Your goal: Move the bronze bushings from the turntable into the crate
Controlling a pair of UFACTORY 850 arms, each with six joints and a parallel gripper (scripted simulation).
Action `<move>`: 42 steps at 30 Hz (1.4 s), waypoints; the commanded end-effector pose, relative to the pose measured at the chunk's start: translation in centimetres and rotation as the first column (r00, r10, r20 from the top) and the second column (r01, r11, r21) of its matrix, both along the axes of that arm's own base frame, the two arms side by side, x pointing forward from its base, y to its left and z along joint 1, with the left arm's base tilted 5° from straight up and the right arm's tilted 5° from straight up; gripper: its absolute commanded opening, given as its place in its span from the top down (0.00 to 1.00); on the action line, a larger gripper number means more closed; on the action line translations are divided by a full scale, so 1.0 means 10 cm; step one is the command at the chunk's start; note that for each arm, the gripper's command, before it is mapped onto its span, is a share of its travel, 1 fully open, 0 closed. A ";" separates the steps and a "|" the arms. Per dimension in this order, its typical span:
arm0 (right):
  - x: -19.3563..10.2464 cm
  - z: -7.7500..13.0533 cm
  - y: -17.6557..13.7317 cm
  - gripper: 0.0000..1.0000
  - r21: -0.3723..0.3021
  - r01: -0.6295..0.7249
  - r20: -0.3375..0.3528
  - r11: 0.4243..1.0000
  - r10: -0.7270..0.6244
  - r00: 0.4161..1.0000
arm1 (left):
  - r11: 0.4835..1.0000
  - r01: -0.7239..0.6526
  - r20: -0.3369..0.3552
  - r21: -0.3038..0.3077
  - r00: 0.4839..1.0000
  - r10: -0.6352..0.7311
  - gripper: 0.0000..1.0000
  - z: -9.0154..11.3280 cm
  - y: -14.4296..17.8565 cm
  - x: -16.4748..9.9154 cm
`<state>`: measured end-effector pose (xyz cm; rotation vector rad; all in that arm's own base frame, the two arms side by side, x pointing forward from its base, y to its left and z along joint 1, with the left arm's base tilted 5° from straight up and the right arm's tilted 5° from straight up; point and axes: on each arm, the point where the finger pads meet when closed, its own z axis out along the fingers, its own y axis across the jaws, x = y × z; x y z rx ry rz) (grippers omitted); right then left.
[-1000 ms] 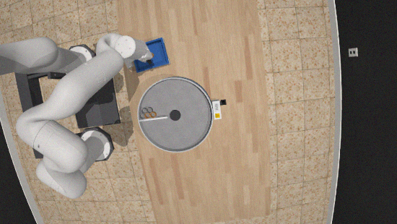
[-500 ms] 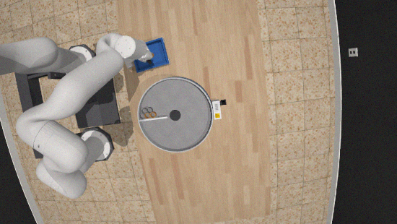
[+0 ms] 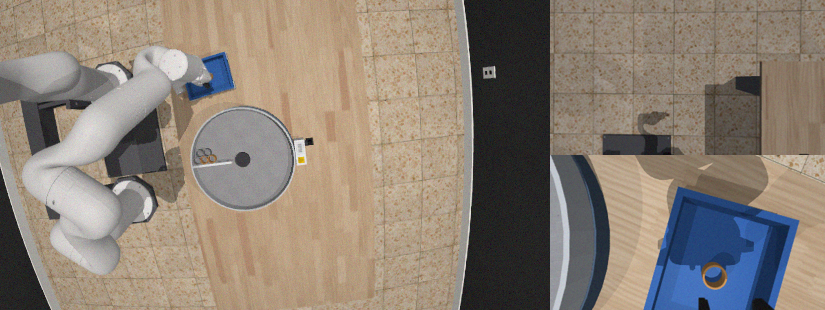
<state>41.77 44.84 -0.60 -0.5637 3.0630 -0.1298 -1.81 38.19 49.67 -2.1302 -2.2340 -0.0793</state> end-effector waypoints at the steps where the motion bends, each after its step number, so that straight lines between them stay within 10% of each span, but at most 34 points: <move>1: 0.01 0.01 0.01 0.58 0.002 0.000 0.001 1.000 0.000 1.000 | 1.000 0.000 0.000 0.002 1.000 0.000 0.00 0.01 0.00 0.00; 6: 0.01 0.01 0.01 0.58 0.002 0.000 0.001 1.000 0.000 1.000 | 1.000 0.000 0.000 0.002 1.000 0.000 0.00 0.01 0.00 0.00; 7: 0.01 0.01 0.01 0.89 0.002 0.000 0.001 1.000 0.000 1.000 | 1.000 0.000 0.000 0.002 1.000 0.000 0.00 0.01 0.00 0.00; 27: -0.06 0.06 -0.61 0.89 0.026 0.226 -0.123 0.974 -0.222 0.967 | 1.000 0.000 0.000 0.002 1.000 0.000 0.00 0.01 0.00 0.00; 42: -0.19 0.17 -1.81 0.89 -0.008 0.619 -0.358 0.785 -0.580 0.732 | 1.000 0.000 0.000 0.002 1.000 0.000 0.00 0.01 0.00 0.00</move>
